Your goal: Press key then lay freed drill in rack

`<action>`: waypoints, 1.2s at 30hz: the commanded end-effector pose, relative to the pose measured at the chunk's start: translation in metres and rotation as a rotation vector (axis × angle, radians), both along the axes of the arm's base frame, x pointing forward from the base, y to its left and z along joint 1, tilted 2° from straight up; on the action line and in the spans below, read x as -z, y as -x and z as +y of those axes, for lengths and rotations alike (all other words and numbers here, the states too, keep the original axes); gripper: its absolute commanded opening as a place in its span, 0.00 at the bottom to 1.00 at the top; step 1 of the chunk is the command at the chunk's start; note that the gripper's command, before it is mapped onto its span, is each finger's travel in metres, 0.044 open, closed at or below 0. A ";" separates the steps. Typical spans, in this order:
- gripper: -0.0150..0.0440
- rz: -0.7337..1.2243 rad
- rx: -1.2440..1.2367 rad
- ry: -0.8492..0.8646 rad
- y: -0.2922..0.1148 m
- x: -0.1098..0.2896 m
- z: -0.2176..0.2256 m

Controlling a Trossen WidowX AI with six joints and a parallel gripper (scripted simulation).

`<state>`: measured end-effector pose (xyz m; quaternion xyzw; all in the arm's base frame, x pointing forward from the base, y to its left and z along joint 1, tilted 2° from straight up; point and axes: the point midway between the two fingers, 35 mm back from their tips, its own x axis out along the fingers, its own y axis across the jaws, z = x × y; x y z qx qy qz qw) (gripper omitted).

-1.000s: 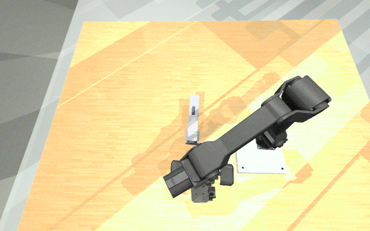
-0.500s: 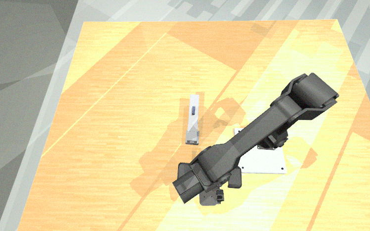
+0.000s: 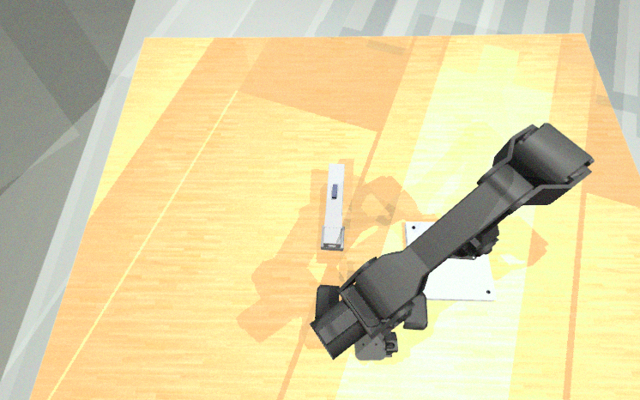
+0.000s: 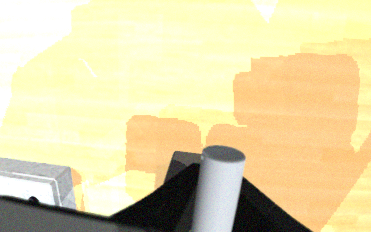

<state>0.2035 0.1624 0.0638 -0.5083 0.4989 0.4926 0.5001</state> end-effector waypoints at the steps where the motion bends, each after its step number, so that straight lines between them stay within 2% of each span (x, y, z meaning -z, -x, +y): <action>1: 0.25 0.008 0.003 0.000 0.001 0.009 0.000; 36: 0.25 0.008 0.003 0.001 0.000 0.044 -0.001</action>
